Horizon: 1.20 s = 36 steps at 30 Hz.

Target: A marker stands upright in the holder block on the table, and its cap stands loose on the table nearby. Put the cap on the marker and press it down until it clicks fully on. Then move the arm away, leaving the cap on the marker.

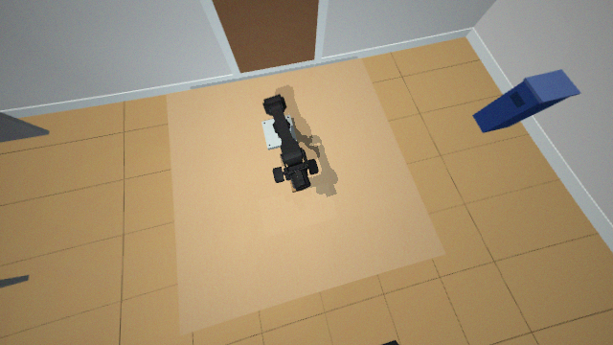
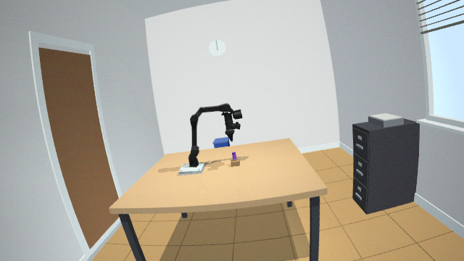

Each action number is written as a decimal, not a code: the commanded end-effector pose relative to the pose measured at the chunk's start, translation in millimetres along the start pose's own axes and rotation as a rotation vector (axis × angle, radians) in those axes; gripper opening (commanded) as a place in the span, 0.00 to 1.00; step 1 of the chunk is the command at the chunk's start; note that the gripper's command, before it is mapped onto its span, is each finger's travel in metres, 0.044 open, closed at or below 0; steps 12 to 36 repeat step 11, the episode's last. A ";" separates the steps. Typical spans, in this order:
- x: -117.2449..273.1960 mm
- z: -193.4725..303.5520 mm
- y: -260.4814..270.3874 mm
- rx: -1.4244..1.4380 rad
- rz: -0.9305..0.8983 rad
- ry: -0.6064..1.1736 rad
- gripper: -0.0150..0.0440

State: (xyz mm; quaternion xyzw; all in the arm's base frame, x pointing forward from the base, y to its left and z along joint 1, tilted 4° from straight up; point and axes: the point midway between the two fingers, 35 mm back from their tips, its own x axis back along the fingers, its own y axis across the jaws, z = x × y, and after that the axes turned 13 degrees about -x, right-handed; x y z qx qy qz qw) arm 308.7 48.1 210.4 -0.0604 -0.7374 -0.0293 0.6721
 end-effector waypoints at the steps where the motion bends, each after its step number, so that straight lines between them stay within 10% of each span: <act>1: 1.8 -0.3 -0.1 -0.003 0.001 -0.002 0.61; 10: 1.8 -0.3 -0.1 -0.003 0.001 -0.002 1.00; 36: 1.8 -0.3 -0.1 -0.003 0.001 -0.002 1.00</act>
